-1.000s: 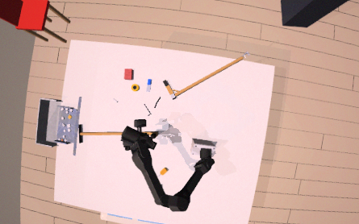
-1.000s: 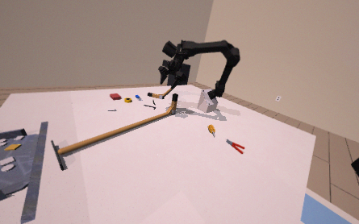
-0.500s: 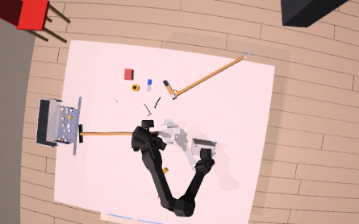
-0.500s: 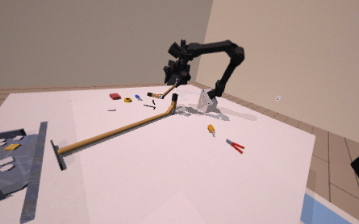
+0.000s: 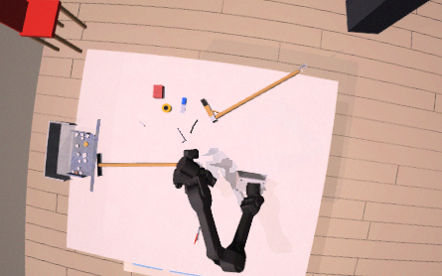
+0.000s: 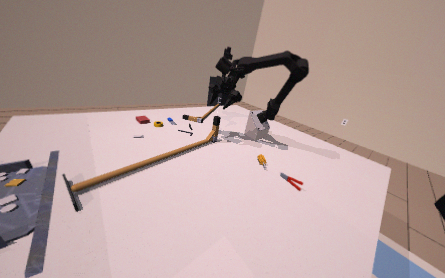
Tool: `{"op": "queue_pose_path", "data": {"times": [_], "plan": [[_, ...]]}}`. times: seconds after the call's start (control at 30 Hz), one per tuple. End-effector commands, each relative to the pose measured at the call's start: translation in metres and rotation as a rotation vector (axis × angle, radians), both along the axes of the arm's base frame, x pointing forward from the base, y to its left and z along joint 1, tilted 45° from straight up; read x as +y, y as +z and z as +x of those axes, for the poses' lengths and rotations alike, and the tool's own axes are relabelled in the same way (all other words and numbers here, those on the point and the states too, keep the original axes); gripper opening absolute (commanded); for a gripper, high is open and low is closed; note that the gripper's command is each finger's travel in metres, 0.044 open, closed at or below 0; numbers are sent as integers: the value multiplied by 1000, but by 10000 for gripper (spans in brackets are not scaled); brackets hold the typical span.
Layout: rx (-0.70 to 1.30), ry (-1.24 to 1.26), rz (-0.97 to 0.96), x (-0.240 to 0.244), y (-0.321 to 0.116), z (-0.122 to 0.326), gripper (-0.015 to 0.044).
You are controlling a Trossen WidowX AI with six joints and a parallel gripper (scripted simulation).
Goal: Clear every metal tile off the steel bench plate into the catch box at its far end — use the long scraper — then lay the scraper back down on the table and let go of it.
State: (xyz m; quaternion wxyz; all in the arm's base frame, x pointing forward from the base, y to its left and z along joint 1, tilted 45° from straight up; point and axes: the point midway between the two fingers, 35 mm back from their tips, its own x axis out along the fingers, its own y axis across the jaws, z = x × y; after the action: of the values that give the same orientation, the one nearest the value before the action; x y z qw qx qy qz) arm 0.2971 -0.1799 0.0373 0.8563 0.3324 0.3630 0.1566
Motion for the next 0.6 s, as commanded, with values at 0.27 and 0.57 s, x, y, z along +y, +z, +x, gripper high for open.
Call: {"op": "queue_pose_path", "data": {"times": [0.27, 0.57], "plan": [[-40, -33, 7, 15, -3, -30, 440], [-44, -38, 7, 25, -14, -31, 440]]}}
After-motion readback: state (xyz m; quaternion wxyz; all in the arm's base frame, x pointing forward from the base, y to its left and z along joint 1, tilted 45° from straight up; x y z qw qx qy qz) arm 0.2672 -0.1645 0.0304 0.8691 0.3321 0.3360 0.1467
